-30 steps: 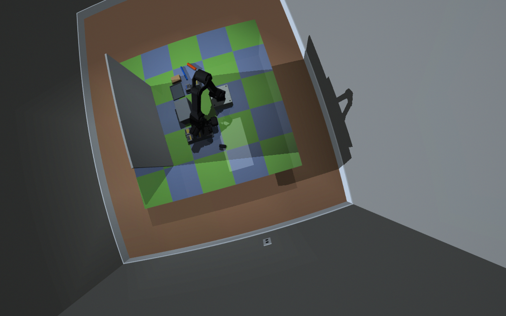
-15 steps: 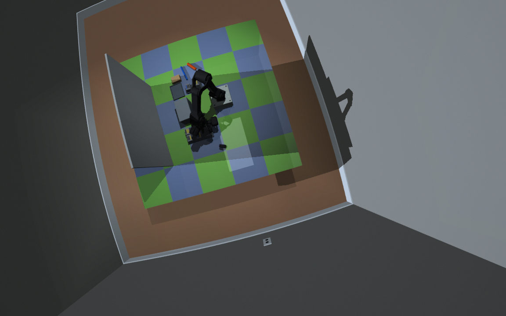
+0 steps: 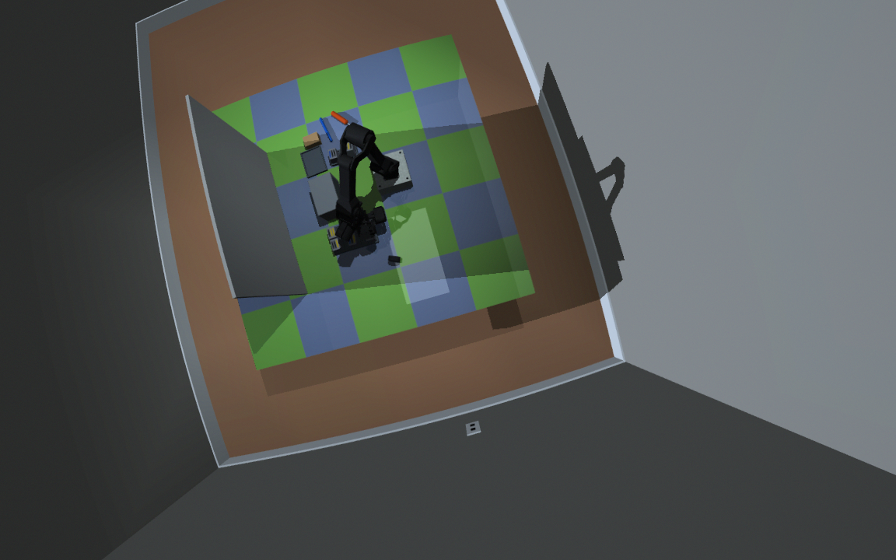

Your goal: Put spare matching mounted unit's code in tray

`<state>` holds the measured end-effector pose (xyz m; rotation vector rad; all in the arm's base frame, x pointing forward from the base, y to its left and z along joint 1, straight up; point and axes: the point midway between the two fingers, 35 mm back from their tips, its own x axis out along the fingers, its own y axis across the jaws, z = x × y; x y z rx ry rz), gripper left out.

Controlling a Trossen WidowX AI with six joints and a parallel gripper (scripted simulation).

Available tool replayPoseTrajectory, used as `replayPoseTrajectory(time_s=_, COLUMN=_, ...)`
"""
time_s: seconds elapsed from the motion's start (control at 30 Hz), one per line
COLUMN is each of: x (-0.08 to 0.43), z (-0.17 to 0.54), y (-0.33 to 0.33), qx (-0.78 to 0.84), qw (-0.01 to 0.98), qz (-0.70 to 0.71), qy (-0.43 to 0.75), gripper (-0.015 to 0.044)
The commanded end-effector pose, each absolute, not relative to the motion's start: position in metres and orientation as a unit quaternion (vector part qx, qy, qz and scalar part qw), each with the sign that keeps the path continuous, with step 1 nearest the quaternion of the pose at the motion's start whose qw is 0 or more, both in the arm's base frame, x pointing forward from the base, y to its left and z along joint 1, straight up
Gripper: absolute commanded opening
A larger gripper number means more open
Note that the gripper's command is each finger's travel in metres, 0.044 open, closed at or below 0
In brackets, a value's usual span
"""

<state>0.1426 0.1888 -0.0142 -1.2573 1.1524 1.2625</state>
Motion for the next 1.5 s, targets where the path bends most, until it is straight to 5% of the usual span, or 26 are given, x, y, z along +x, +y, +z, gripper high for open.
replayPoseTrajectory(time_s=0.0, x=0.142, z=-0.015, y=0.188, qx=-0.519, qw=0.486, qz=0.52, qy=0.474, gripper=0.03)
replayPoseTrajectory(time_s=0.2, x=0.142, z=-0.015, y=0.188, qx=-0.519, qw=0.486, qz=0.52, qy=0.474, gripper=0.03)
replayPoseTrajectory(time_s=0.37, x=0.143, z=-0.014, y=0.189, qx=-0.517, qw=0.488, qz=0.519, qy=0.474, gripper=0.0169)
replayPoseTrajectory(time_s=0.6, x=0.143, z=-0.014, y=0.189, qx=-0.517, qw=0.488, qz=0.519, qy=0.474, gripper=0.0122)
replayPoseTrajectory(time_s=0.77, x=0.143, z=-0.014, y=0.189, qx=-0.517, qw=0.488, qz=0.519, qy=0.474, gripper=0.0)
replayPoseTrajectory(time_s=1.47, x=0.141, z=0.065, y=0.187, qx=-0.519, qw=0.486, qz=0.52, qy=0.473, gripper=0.0)
